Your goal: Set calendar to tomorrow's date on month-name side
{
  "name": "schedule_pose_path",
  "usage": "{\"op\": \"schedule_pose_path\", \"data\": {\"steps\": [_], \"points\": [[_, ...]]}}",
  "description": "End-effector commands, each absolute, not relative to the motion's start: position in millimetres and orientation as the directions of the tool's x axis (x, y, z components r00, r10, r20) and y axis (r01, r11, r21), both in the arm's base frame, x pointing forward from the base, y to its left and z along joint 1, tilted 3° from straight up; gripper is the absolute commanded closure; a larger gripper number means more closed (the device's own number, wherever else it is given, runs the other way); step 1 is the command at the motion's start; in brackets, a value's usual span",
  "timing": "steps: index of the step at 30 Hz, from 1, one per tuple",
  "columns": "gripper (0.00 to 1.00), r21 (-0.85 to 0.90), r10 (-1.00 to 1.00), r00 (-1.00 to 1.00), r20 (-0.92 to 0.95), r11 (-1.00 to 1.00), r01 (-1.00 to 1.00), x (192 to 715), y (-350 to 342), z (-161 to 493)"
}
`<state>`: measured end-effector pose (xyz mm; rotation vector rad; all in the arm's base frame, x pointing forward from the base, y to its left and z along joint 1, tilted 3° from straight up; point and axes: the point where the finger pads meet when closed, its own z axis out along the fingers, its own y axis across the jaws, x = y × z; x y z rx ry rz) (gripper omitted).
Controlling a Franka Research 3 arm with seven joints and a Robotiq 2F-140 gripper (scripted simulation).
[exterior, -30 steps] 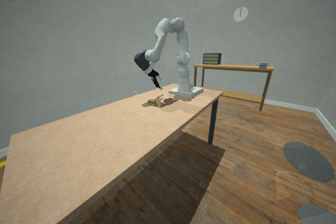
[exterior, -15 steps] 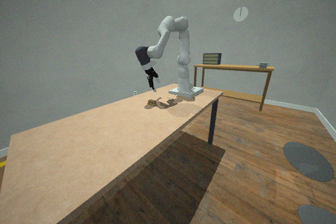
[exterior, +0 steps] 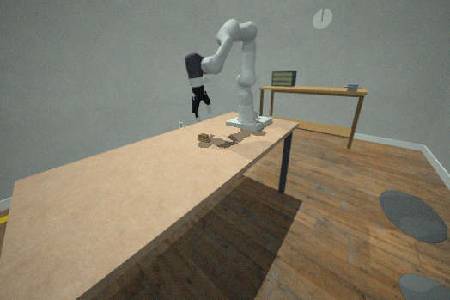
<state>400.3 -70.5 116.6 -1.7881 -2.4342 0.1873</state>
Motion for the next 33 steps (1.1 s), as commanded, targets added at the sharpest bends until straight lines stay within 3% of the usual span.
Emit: {"op": "schedule_pose_path", "data": {"steps": [1, 33], "points": [[0.0, -0.058, 0.983, -0.178, -0.035, 0.176, 0.983, 435, -60, 124], [0.0, -0.01, 0.988, -0.151, -0.045, 0.15, 0.989, 449, -54, 131]]}}
